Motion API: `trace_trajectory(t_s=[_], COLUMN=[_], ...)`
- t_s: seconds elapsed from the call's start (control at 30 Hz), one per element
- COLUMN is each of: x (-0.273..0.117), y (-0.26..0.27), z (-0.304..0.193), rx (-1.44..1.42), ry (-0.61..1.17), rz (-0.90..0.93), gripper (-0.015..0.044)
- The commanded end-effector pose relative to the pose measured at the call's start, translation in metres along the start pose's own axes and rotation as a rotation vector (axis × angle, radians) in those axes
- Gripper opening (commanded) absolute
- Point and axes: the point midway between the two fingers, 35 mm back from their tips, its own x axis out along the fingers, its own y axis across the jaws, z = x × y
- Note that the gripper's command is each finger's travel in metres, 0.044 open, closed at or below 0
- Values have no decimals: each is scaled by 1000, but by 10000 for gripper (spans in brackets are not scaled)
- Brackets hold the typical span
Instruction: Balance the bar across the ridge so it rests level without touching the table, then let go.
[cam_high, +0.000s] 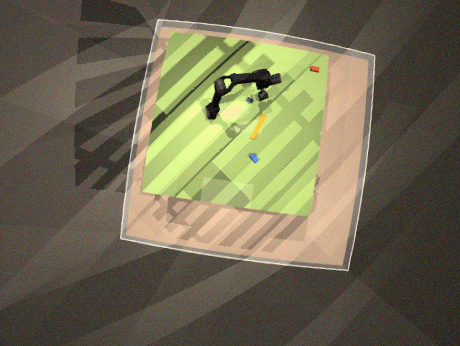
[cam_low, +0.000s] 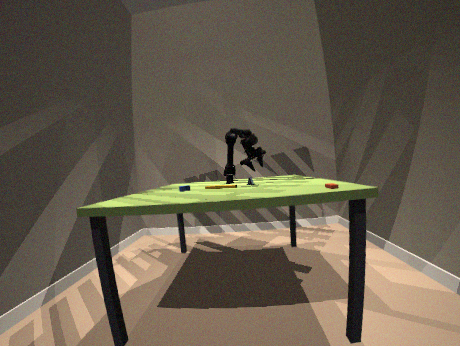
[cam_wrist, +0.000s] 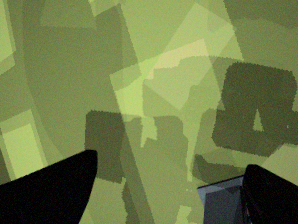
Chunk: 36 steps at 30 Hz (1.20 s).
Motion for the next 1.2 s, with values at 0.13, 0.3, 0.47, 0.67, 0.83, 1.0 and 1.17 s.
trace_trajectory(t_s=[0.13,0.3,0.47,0.67,0.83,1.0,1.17], x=[-8,-15,-22,-31,-39,-47,-55], y=[-38,-63,-89,-119,-143,-167,-189], z=[1,0,-3,-9,-16,-25,-35], rx=[-135,-226,-316,-419,-508,-596,-684], ry=[4,17,38,74,113,159,211], rz=[-75,-122,-166,-213,-247,-273,-292], gripper=[315,315,315,315,315,315,315])
